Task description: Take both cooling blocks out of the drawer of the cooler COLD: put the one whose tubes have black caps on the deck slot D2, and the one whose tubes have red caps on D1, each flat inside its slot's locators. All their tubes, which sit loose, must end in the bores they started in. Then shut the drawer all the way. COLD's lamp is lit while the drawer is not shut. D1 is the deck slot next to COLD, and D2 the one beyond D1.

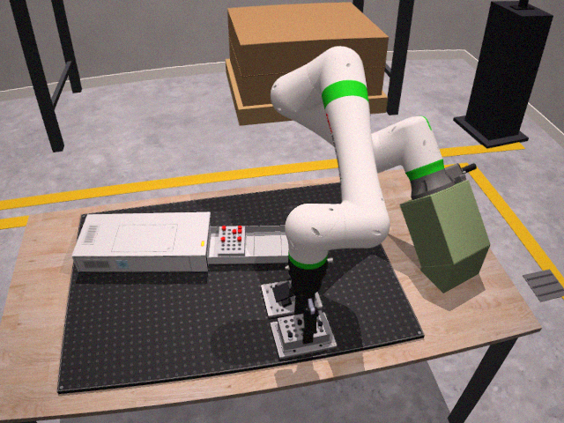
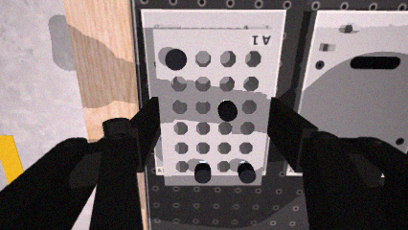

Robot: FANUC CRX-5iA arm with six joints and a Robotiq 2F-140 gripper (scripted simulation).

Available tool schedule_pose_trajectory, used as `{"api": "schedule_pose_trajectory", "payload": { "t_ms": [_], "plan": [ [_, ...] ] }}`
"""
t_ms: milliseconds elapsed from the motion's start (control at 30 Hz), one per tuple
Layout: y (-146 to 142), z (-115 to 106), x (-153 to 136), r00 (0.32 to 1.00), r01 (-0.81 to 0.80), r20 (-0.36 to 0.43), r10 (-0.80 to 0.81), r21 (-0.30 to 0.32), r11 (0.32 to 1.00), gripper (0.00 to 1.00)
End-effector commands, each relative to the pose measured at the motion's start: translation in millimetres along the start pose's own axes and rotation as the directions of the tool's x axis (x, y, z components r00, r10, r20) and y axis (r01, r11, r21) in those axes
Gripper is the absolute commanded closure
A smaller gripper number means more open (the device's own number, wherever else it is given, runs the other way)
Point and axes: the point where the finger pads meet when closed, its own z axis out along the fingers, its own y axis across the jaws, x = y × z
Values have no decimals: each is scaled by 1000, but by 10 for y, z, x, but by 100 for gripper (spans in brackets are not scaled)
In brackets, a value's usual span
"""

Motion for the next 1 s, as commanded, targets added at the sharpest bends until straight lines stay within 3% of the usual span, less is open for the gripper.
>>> {"api": "schedule_pose_trajectory", "payload": {
  "t_ms": [0, 633, 967],
  "plan": [
    [-7, -14, 8, 1000, 0, -2, 0, 2, 1000, 68],
    [-7, -14, 8, 1000, 0, -2, 0, 2, 1000, 42],
    [-7, -14, 9, 1000, 0, -2, 0, 2, 1000, 34]
  ]
}}
